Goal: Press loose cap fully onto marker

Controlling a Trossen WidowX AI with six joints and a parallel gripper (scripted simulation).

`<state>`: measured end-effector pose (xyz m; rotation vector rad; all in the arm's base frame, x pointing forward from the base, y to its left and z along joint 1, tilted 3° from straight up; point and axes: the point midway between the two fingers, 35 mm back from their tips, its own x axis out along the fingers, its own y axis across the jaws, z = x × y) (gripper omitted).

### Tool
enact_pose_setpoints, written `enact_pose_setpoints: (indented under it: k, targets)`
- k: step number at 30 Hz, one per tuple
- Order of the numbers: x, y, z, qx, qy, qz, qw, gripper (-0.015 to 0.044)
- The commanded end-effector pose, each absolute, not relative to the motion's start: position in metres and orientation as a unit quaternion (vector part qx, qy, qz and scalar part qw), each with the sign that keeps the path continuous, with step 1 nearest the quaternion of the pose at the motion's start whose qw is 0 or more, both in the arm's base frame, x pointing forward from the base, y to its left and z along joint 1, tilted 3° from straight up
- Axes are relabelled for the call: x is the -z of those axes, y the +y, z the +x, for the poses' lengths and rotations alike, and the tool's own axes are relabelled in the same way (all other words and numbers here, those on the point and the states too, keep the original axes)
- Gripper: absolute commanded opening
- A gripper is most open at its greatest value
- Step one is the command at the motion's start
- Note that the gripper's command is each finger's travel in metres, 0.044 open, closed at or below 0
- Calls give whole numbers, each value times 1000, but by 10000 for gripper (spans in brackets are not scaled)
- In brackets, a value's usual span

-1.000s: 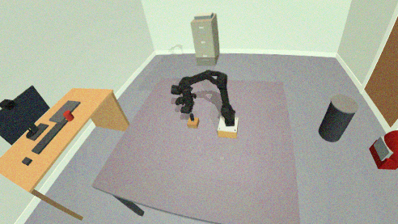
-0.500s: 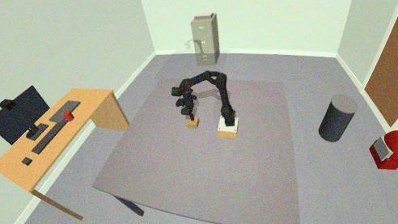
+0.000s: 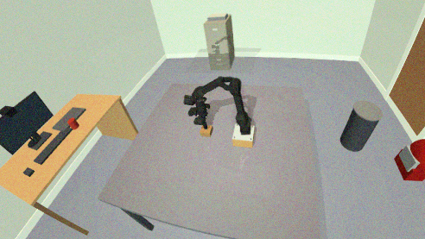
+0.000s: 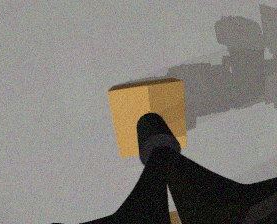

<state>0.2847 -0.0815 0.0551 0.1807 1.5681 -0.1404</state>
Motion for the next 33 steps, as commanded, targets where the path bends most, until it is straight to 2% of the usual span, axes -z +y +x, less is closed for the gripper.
enact_pose_setpoints:
  k: [1, 7, 14, 19, 33]
  targets:
    - [-55, -82, 285, 63, 705, 81, 702, 0]
    - [-58, -82, 285, 63, 705, 81, 702, 0]
    - [-142, -84, 286, 63, 705, 81, 702, 0]
    - [-144, -84, 286, 63, 705, 81, 702, 0]
    - [-144, -84, 286, 63, 705, 81, 702, 367]
